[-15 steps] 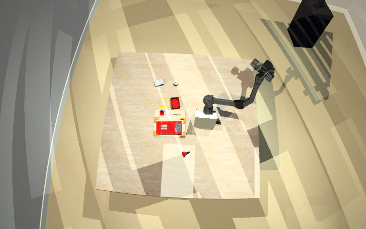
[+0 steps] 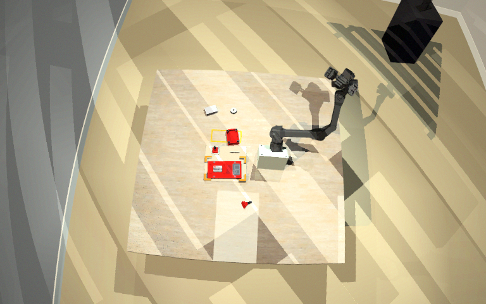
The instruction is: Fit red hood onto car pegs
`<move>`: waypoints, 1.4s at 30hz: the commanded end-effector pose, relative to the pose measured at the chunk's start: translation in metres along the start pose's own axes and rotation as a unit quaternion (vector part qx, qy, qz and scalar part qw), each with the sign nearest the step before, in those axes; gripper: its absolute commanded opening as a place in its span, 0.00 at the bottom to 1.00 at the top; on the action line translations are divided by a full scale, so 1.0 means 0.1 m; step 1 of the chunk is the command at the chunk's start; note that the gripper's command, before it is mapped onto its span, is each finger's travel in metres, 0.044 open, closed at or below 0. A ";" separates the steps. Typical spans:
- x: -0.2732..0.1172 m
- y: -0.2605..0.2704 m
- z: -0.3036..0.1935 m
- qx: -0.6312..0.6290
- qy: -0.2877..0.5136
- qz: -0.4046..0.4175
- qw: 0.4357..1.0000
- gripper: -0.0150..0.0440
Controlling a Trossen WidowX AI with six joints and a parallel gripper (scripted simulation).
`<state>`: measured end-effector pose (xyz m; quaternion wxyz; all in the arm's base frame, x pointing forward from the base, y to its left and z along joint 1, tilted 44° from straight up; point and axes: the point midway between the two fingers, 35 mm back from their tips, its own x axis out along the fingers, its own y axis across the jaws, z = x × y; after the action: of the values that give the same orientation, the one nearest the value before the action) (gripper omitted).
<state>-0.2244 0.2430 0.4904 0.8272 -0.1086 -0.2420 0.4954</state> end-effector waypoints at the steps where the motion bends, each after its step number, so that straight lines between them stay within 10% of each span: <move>1: 0.06 -0.51 0.07 0.068 -0.020 -0.037 0.997 0.97; 19: 0.07 -2.53 -0.19 0.307 -0.085 -0.222 0.922 1.00; 42: -0.36 -4.43 -1.76 0.524 -0.076 -0.473 0.704 1.00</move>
<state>0.1642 0.0218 0.5337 0.8644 0.4814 -0.0494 0.1363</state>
